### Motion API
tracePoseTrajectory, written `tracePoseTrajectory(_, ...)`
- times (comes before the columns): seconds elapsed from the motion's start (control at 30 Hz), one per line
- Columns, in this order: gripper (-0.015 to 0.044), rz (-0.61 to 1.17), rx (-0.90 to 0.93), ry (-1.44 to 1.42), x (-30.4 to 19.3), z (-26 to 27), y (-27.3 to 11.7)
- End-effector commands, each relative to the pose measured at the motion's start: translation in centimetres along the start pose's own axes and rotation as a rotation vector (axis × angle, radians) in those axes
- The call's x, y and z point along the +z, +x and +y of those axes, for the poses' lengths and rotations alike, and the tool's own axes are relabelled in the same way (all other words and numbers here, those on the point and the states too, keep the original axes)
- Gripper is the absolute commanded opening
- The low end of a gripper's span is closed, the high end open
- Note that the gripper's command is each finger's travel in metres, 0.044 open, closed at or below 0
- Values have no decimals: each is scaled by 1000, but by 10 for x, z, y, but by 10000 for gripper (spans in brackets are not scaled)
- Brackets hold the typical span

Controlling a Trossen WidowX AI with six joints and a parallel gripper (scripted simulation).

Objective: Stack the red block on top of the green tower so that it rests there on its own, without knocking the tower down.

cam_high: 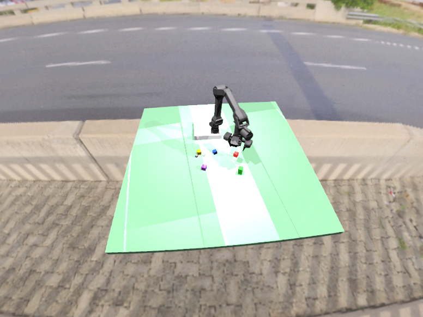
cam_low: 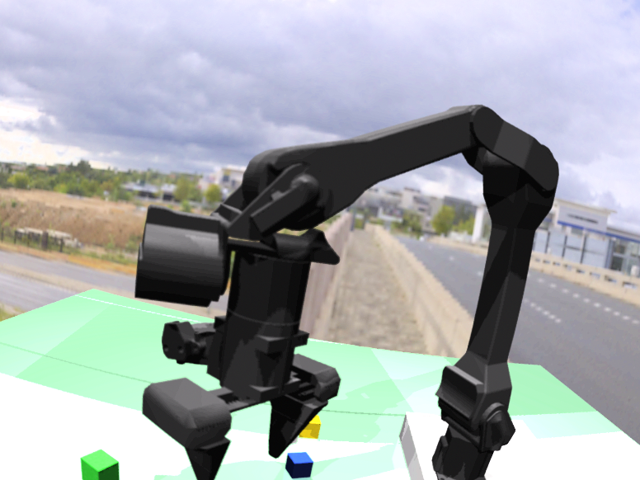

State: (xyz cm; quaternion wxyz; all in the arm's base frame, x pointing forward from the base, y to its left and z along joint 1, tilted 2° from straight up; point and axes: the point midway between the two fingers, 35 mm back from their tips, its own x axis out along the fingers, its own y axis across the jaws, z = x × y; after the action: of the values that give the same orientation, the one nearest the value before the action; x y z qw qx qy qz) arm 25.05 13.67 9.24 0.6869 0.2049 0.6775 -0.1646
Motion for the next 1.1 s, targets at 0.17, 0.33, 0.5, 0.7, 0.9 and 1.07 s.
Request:
tracePoseTrajectory(0.17, 440, 14, -13, 45, -12, -5, 3)
tracePoseTrajectory(0.33, 440, 14, -13, 45, -12, -4, 27)
tracePoseTrajectory(0.5, 440, 14, -13, 45, -15, -6, 46)
tracePoseTrajectory(0.7, 440, 14, -13, 45, -15, -6, 46)
tracePoseTrajectory(0.9, 440, 14, -13, 45, -15, -5, 53)
tracePoseTrajectory(1.07, 440, 14, -13, 45, -15, -5, 62)
